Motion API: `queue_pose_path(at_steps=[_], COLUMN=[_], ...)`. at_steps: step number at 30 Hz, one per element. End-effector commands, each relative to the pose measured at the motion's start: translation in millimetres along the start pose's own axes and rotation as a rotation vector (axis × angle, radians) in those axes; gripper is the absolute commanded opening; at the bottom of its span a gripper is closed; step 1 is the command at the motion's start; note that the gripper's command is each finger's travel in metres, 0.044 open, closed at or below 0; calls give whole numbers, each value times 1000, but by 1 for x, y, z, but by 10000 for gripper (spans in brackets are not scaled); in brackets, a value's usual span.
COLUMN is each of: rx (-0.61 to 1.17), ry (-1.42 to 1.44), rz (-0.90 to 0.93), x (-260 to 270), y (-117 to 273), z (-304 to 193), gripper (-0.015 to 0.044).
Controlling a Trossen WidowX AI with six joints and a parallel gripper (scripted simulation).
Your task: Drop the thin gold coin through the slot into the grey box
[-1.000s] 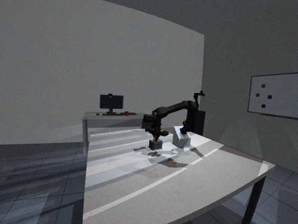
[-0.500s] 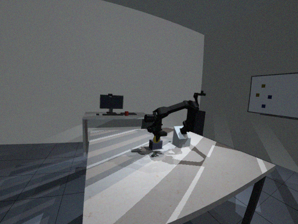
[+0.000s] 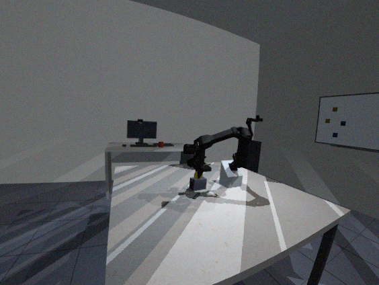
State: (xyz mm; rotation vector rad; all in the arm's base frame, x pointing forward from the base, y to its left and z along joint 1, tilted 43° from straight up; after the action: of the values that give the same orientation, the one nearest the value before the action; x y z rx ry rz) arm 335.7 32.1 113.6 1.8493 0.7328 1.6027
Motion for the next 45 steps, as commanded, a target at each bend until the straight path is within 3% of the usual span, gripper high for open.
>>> queue_pose_path(at_steps=[1, 32, 45], rx=[-1, 2, 2], ry=[0, -1, -4], rz=[-5, -3, 0], x=[-11, -87, -83], y=[0, -1, -1], z=[-1, -26, -25], gripper=[0, 0, 0])
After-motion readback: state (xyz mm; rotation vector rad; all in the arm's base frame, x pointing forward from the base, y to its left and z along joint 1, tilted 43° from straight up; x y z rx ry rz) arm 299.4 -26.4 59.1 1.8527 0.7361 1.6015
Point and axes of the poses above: the point midway between the two fingers, 35 mm back from their tips, its own y axis back along the fingers, its own x axis across the jaws, z = x × y, the point moved 7 cm from there along y, back along the fingers, and after that the axes turned 14 degrees about -y, right-handed, at the moved point
